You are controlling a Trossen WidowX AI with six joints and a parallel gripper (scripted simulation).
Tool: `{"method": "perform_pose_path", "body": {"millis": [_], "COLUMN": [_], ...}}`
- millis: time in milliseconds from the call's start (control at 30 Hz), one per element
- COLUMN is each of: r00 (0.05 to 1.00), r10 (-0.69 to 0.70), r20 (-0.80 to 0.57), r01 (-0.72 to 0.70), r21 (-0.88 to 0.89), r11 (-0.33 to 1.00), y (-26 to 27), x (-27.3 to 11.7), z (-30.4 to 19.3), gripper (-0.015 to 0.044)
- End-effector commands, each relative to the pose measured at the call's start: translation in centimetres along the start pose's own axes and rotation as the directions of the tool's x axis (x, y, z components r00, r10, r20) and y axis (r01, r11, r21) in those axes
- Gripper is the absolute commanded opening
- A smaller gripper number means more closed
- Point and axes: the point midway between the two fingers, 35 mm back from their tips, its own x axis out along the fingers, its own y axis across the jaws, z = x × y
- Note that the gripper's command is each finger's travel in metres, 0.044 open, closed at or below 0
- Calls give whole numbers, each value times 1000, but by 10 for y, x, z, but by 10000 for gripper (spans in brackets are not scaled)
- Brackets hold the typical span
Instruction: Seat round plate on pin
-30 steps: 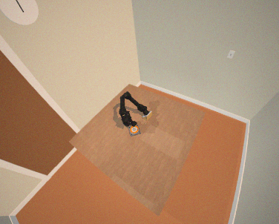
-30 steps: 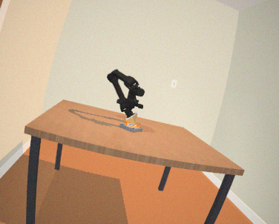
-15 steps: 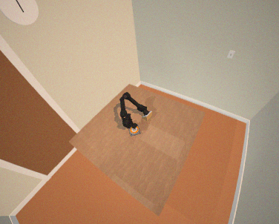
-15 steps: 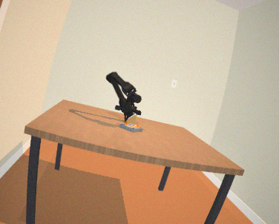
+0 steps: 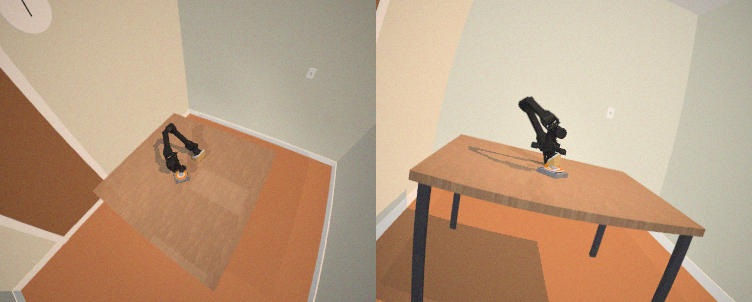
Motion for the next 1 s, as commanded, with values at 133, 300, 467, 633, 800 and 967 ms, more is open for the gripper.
{"method": "perform_pose_path", "body": {"millis": [133,300,467,633,800,967], "r00": [1000,1000,1000,1000,1000,1000], "r10": [1,1,1,1,1,1], "r20": [-12,-12,-12,-13,-13,-13], "r01": [-1,-1,-1,-1,-1,-1], "r21": [-7,-7,-7,-7,-7,-7], "r11": [1000,1000,1000,1000,1000,1000], "y": [4,6,7,9,12,15], "x": [4,4,3,3,3,3], "z": [-11,-14,-18,-21,-24,-27], "gripper": [0,0,0,0,0,0]}}
